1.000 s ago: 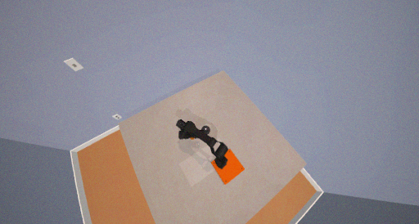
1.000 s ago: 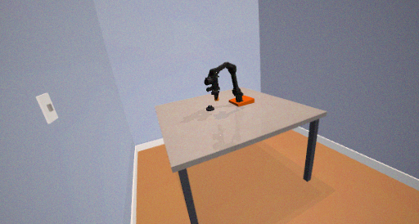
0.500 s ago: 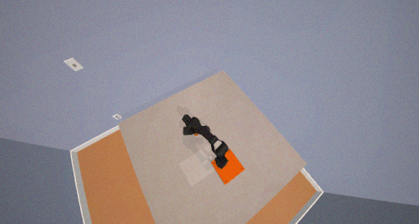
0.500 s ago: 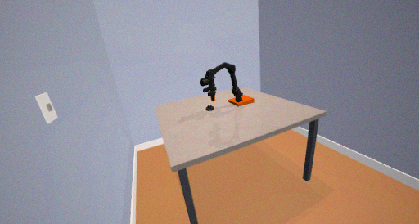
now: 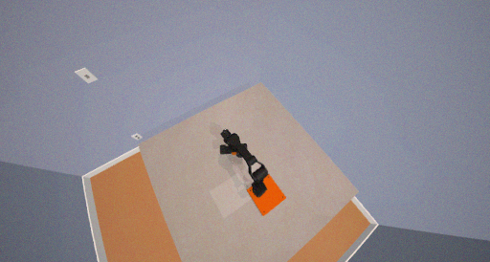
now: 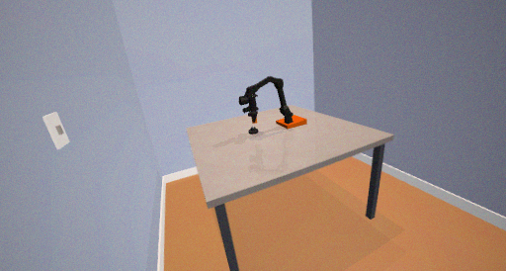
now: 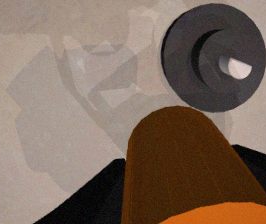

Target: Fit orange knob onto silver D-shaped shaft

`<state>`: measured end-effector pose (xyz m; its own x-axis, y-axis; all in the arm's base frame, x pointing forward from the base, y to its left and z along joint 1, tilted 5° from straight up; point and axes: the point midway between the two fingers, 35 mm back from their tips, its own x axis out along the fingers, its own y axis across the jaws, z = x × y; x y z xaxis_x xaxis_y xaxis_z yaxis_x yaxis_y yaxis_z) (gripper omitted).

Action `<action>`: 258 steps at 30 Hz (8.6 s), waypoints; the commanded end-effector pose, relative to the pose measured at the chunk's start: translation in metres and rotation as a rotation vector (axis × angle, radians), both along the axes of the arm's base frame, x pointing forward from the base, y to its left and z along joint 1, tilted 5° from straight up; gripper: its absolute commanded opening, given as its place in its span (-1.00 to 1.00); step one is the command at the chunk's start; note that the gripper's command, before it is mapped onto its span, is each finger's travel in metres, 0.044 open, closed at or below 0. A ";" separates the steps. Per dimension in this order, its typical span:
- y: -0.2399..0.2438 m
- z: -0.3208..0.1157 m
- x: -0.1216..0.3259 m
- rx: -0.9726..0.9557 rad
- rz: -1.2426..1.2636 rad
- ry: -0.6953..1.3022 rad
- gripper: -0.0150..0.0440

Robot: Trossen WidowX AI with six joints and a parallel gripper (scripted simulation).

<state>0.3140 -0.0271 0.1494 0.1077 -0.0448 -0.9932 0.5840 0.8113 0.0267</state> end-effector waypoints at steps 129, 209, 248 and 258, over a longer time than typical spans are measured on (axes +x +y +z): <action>-0.058 -0.041 -0.002 -0.042 0.431 0.016 -0.49; -0.058 -0.042 -0.002 -0.088 0.847 0.033 -0.49; -0.058 -0.040 -0.002 -0.111 1.055 0.042 -0.49; -0.059 -0.037 -0.001 -0.129 1.222 0.049 -0.49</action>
<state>0.3121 -0.0854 0.1118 0.1089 -0.0403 -0.9932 -0.4971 0.8630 -0.0895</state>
